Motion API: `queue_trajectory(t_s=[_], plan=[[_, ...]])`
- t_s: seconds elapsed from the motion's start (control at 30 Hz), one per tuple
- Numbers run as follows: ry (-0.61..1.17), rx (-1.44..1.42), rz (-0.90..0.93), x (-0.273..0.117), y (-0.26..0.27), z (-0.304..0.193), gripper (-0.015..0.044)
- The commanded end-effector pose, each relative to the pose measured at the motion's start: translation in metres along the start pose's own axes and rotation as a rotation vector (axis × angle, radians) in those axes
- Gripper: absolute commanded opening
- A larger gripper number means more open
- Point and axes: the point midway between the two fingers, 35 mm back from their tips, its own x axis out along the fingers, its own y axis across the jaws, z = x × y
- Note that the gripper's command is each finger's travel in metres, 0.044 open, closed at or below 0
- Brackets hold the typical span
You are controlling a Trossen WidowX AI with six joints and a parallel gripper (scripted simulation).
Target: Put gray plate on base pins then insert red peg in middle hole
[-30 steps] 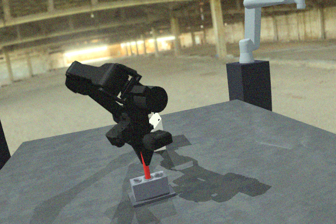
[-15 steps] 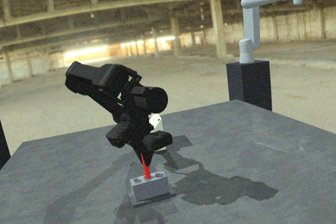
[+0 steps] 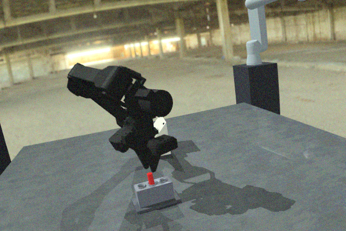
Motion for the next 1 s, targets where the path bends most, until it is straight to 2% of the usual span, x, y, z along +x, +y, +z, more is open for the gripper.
queue_trajectory(t_s=[0.0, 0.97], plan=[[0.0, 0.0, 0.0, 0.0, 0.0, 0.0, 0.015], [-0.005, -0.011, -0.004, -0.017, -0.002, -0.001, 0.015]])
